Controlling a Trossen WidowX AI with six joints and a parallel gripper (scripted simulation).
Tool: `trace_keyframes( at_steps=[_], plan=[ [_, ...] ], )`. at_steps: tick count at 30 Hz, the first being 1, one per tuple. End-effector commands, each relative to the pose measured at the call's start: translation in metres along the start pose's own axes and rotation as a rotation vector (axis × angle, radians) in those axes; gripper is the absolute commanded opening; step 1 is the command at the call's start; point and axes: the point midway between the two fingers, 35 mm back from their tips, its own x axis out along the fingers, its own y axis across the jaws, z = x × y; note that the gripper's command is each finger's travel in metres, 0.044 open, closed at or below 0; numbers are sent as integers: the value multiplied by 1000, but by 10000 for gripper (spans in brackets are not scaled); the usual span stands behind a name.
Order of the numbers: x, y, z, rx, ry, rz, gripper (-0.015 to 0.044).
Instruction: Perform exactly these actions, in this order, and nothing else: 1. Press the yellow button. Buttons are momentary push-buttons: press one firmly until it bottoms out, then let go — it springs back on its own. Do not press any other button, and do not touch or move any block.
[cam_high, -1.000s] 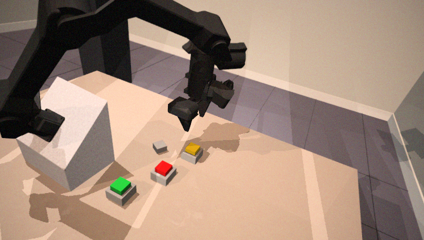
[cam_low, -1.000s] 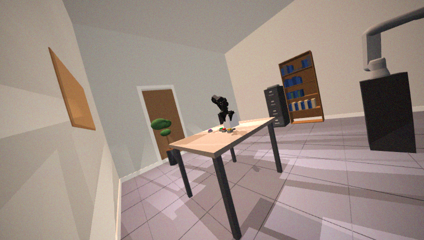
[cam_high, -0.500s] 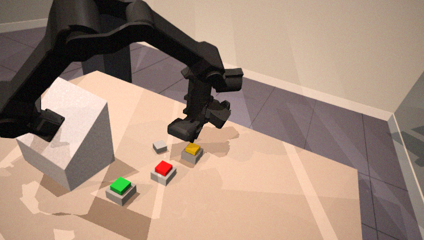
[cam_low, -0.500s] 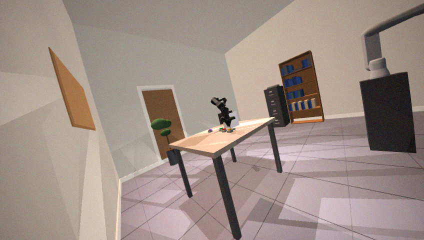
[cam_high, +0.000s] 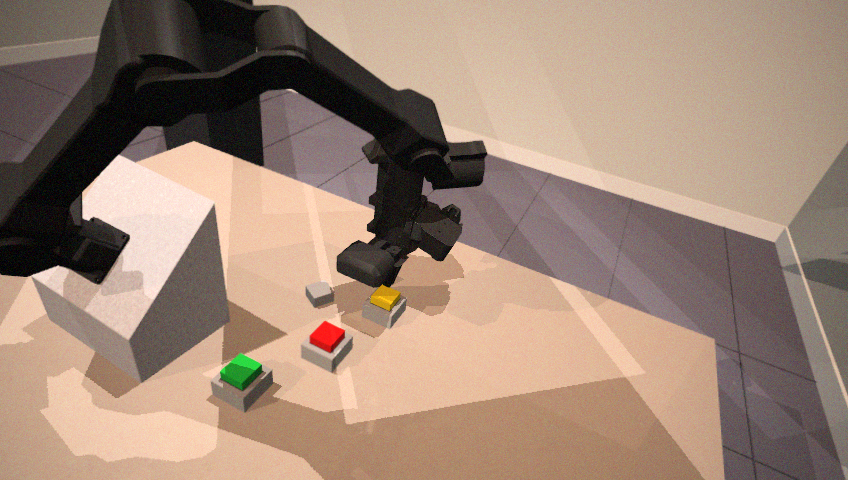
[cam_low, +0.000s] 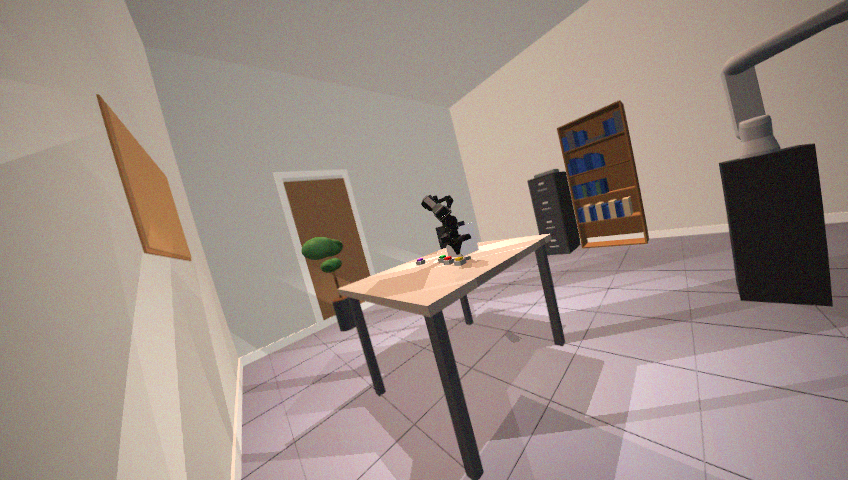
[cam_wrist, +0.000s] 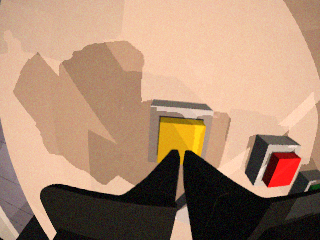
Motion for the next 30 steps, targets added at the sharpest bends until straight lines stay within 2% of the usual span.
trace_keyframes(
  at_steps=[1, 13, 30],
  plan=[
    [8, -1, -1, -5, 3, -5, 20],
    [26, -2, -1, -5, 3, -7, 20],
    [26, -2, -1, -5, 3, -7, 20]
  ],
)
